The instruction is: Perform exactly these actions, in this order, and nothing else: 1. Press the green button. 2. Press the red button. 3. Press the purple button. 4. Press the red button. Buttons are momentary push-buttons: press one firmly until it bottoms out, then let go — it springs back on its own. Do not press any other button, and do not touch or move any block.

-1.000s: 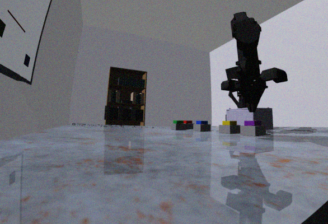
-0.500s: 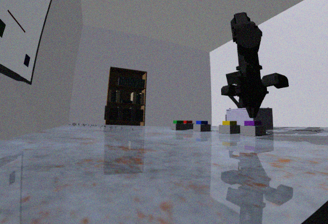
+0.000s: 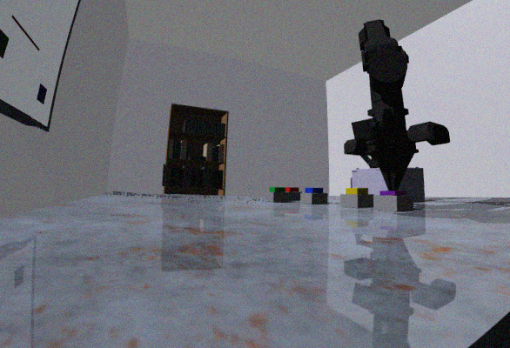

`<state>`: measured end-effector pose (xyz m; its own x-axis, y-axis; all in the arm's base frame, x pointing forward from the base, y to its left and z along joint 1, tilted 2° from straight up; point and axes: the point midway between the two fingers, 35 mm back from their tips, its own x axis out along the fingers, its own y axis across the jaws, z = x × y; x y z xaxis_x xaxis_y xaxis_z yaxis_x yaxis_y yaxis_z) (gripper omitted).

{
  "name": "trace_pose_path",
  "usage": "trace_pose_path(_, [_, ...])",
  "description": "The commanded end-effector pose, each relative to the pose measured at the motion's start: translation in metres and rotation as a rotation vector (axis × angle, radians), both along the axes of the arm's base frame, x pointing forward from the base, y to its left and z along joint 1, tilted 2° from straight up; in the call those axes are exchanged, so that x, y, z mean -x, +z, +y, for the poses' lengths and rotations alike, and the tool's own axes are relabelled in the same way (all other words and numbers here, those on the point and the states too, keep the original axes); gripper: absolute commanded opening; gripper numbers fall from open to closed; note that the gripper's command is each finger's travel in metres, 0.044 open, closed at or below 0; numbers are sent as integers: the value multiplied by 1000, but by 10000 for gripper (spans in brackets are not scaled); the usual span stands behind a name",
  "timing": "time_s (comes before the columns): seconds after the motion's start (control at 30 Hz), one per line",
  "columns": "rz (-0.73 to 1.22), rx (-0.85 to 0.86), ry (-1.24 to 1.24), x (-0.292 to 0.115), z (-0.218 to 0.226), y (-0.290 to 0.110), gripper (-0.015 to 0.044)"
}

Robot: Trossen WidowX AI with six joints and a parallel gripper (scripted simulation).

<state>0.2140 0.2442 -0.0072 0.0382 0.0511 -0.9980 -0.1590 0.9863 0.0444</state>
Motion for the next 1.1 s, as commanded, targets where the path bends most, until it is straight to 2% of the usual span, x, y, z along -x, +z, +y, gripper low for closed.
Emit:
trace_pose_path(0.0, [1, 0, -5, 0, 0, -1, 20])
trace_pose_path(0.33, [1, 0, -5, 0, 0, -1, 20])
trace_pose_path(0.47, [1, 0, -5, 1, -1, 29, 20])
trace_pose_path(0.63, [1, 0, -5, 1, -1, 35, 20])
trace_pose_path(0.77, [0, 0, -5, 3, -4, 90, 20])
trace_pose_path(0.97, [0, 0, -5, 2, -6, 93, 20])
trace_pose_path(1.07, [-1, 5, -5, -21, -34, 92, 20])
